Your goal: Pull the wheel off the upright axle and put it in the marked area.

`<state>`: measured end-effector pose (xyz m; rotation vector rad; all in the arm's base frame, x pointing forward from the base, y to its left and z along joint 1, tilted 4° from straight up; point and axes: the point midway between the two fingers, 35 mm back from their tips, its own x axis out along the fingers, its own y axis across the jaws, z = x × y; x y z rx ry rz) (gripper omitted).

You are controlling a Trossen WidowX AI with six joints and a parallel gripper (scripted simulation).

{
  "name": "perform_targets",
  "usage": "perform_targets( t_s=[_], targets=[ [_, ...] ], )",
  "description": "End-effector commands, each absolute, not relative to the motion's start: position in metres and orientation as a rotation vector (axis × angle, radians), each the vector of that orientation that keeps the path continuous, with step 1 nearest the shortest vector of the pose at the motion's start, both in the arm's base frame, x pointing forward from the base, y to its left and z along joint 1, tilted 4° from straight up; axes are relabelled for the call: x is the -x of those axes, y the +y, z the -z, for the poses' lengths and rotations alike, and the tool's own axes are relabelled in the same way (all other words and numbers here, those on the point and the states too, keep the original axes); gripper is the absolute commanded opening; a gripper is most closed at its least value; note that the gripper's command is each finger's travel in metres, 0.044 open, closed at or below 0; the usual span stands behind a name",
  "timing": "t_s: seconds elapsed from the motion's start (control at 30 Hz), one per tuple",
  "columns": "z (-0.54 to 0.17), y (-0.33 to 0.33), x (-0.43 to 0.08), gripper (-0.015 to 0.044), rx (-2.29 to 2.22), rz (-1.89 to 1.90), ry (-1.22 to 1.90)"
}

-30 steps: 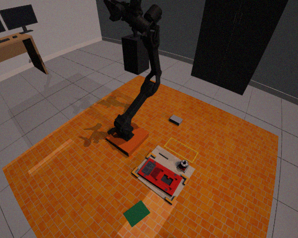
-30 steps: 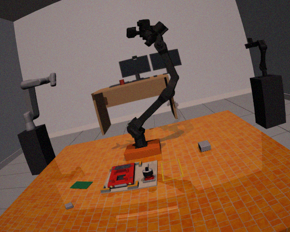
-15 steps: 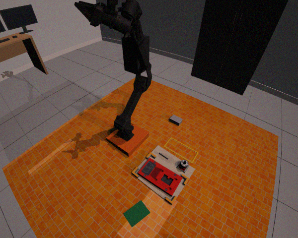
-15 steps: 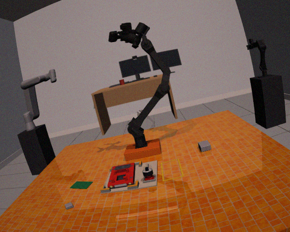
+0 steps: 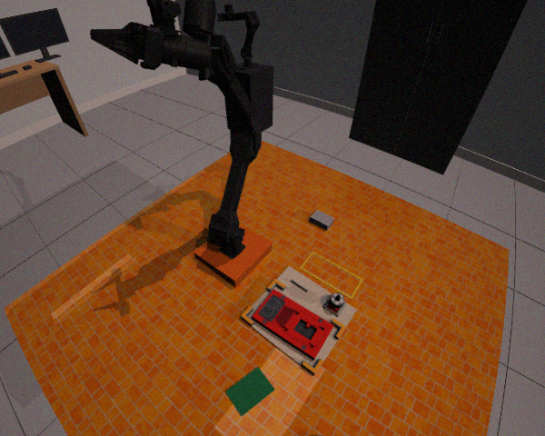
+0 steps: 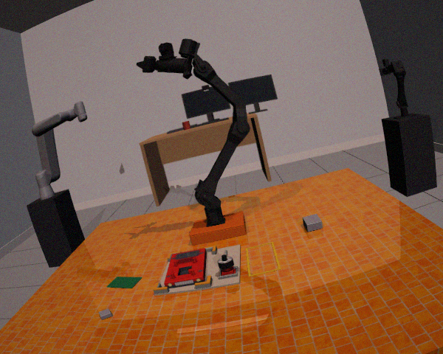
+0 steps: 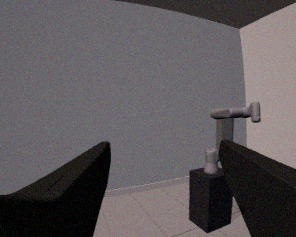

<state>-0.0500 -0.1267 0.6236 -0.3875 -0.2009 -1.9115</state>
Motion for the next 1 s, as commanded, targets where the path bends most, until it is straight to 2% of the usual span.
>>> perform_targets(
  t_s=[0.0,0.47,0.97],
  targets=[
    [-0.608,-0.164,0.028,0.0300,0.282,1.805,-0.181],
    [-0.573,-0.223,-0.034,0.0300,0.040,1.569,-0.189],
    [-0.504,-0.266,-0.145,0.0300,-0.290,1.273,-0.078]
  ],
)
